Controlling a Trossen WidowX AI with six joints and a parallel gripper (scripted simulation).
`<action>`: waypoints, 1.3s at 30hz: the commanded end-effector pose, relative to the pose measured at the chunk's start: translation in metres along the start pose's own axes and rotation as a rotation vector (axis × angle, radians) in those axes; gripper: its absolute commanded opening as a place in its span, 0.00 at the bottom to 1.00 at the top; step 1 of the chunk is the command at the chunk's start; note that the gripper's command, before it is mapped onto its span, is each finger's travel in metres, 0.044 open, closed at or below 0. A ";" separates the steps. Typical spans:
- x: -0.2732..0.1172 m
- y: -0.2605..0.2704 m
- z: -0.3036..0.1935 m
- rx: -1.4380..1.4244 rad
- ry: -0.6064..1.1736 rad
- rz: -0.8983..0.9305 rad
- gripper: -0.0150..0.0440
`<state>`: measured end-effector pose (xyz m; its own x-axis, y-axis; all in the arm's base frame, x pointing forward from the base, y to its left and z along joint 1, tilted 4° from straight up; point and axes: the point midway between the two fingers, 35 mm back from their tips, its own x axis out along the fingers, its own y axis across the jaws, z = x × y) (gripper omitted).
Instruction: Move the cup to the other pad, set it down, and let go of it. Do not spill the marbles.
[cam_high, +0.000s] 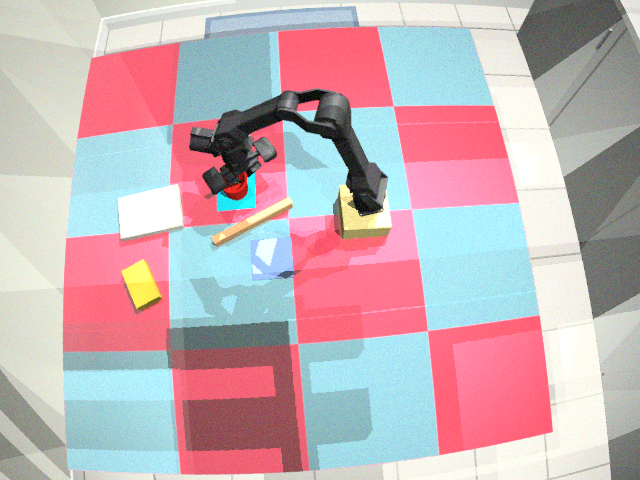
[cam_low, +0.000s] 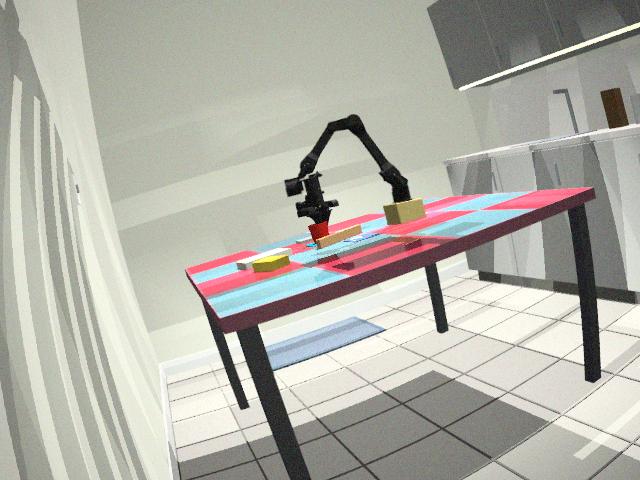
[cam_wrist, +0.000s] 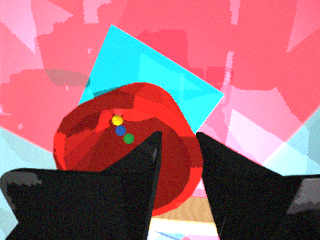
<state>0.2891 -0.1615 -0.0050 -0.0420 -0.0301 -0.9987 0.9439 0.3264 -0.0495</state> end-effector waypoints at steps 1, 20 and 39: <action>0.000 0.000 0.000 0.000 -0.001 0.001 0.47; -0.031 0.001 0.000 -0.004 -0.001 -0.003 0.47; -0.047 -0.001 -0.005 -0.012 0.009 -0.009 0.60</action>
<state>0.2889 -0.1559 0.0425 -0.0517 -0.0253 -0.9983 0.9396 0.3374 -0.0572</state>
